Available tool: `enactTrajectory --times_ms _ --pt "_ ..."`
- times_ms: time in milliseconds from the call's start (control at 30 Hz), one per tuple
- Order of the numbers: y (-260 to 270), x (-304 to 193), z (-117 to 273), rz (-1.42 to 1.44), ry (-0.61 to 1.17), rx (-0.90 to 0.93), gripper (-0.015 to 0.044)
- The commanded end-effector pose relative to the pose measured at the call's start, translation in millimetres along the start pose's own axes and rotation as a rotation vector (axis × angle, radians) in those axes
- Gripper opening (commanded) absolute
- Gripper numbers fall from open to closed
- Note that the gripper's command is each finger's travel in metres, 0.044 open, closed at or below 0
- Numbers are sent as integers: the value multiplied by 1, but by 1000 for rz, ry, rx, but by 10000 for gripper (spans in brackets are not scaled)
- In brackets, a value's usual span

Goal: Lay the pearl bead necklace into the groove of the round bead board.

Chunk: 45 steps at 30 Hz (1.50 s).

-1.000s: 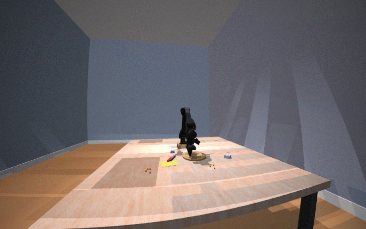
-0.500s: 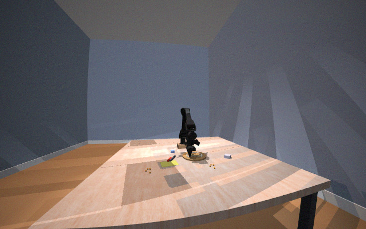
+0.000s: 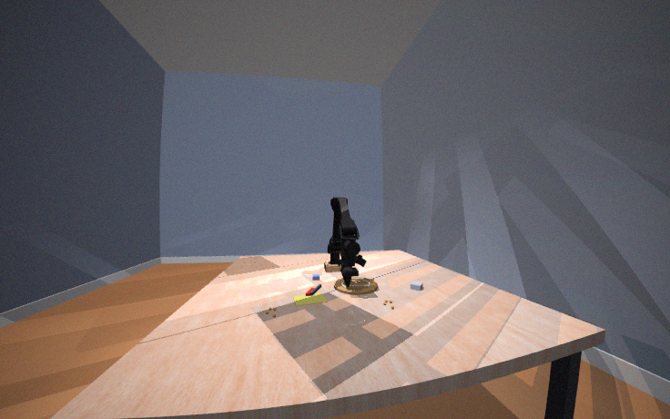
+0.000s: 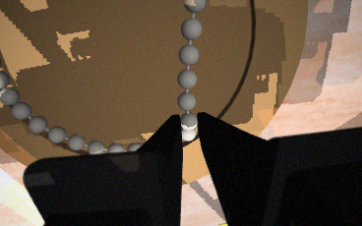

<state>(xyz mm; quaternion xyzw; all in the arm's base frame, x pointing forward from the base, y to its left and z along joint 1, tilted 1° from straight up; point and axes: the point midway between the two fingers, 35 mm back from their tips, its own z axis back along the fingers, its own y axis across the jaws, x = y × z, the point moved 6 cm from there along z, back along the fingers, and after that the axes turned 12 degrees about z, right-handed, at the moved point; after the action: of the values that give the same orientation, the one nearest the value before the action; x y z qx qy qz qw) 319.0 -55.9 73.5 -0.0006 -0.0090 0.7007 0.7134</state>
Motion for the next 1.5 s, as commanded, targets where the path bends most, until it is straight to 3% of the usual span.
enactTrajectory --times_ms 0,933,1467 --pt "0 0 0 0 0 0 0" --pt "-9 -5 -2 5 -2 1 0" --pt "-9 -5 6 5 -2 1 420"
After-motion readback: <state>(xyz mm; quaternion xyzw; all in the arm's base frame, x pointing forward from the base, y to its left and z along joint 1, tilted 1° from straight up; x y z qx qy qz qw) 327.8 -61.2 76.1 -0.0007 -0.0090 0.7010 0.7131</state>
